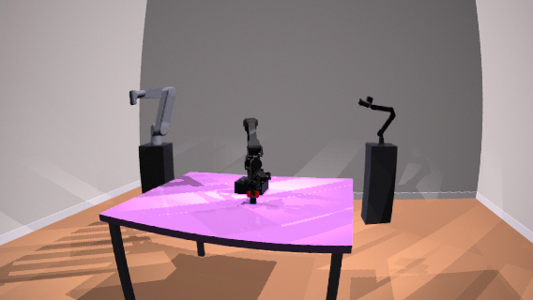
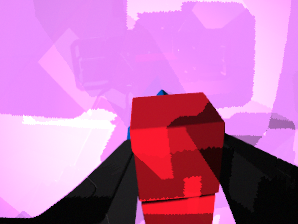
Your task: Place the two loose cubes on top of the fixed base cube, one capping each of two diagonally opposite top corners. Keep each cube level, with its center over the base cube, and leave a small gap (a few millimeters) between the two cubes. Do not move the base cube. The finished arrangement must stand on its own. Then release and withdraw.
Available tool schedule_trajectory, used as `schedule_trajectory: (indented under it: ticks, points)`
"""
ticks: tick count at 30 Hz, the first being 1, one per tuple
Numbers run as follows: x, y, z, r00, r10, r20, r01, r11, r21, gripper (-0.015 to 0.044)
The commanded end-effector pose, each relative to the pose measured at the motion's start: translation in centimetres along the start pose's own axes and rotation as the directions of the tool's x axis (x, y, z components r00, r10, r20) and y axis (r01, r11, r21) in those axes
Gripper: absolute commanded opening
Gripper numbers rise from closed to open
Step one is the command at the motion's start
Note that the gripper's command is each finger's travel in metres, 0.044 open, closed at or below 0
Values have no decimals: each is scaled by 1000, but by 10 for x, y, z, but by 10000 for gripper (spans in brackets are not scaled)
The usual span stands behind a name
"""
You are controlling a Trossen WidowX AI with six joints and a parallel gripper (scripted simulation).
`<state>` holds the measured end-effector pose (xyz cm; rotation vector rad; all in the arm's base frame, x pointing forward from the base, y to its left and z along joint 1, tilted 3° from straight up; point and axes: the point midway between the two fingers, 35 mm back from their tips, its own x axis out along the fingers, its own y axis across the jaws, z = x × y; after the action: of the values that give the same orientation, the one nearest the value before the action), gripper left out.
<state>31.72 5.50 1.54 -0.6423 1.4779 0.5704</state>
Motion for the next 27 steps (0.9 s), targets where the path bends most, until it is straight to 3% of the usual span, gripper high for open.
schedule_trajectory:
  ticks: [1,19,23,27]
  points:
    - [2,0,0,1000,1,-2,-1,1000,-1,105]
    - [4,0,0,1000,1,-2,-1,1000,-1,105]
    - [4,0,0,1000,1,-2,-1,1000,-1,205]
    - [4,0,0,1000,1,-2,-1,1000,-1,205]
